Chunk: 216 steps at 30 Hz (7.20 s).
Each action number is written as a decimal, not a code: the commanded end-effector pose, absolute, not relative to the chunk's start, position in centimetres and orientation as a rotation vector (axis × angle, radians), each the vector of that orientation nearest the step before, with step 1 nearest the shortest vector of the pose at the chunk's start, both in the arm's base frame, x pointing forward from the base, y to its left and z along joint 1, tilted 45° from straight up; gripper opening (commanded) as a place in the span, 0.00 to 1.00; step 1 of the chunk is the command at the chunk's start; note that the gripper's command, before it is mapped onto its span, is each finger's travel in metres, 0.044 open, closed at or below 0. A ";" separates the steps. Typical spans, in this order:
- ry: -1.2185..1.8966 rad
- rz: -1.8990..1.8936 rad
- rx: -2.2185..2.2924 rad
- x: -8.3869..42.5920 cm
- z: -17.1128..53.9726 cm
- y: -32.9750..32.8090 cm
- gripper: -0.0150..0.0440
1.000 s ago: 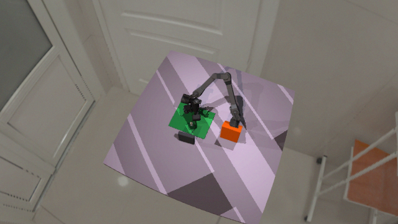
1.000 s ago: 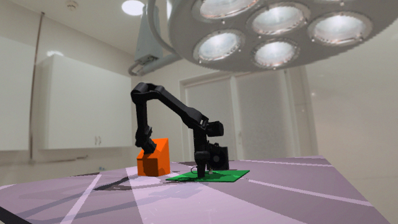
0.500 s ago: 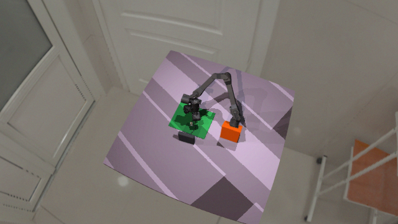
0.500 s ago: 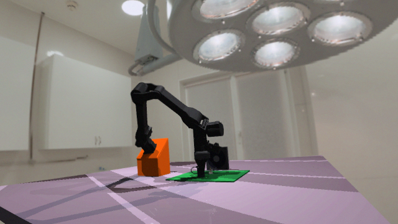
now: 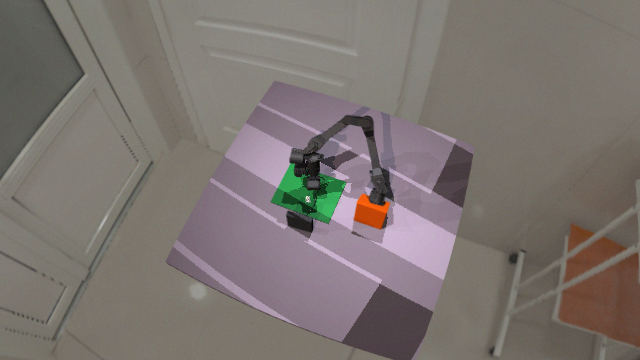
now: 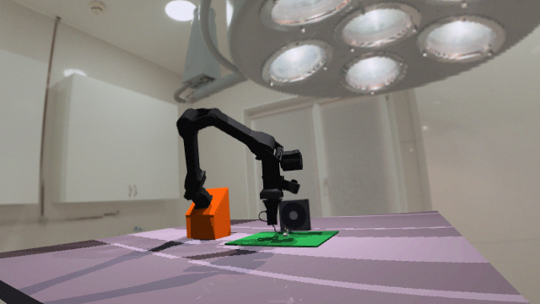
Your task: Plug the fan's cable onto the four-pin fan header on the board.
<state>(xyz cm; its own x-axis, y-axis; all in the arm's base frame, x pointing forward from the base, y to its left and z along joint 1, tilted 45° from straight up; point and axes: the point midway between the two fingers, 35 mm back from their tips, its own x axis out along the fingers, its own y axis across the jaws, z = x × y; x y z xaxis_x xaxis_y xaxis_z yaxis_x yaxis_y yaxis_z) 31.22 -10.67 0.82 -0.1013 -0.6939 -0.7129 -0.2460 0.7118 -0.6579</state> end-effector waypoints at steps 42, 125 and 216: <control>0.890 -1.427 0.374 32.4 -4.4 -5.2 0.25; 0.875 -1.438 0.389 32.4 -5.7 -7.4 0.25; 0.872 -1.439 0.385 35.6 4.9 -13.5 0.69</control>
